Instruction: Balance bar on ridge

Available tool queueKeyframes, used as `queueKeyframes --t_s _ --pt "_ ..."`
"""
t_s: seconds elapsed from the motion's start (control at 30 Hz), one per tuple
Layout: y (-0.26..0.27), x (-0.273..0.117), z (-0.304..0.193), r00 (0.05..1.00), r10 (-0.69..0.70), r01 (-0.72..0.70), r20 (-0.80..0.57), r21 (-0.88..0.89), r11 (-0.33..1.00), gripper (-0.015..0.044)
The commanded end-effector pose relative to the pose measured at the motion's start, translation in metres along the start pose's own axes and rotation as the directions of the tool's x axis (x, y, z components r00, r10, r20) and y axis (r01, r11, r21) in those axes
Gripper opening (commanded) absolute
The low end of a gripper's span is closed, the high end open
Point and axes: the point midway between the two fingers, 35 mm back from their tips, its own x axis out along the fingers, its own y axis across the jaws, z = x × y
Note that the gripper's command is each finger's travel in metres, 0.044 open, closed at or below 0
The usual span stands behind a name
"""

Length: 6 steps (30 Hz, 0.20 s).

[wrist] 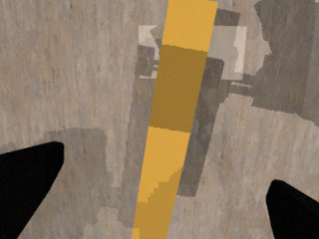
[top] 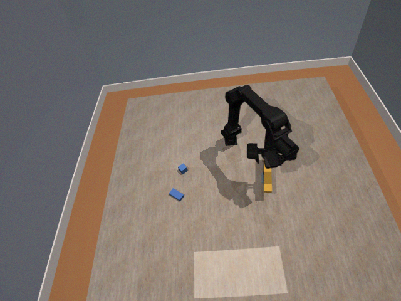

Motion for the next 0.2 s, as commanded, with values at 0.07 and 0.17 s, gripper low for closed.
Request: queueKeyframes --t_s 0.07,0.17 --pt "0.0001 -0.0008 0.0000 1.000 0.000 0.000 0.000 0.000 1.000 0.0440" --pt "0.0001 -0.0008 0.0000 1.000 0.000 0.000 0.000 0.000 1.000 0.0440"
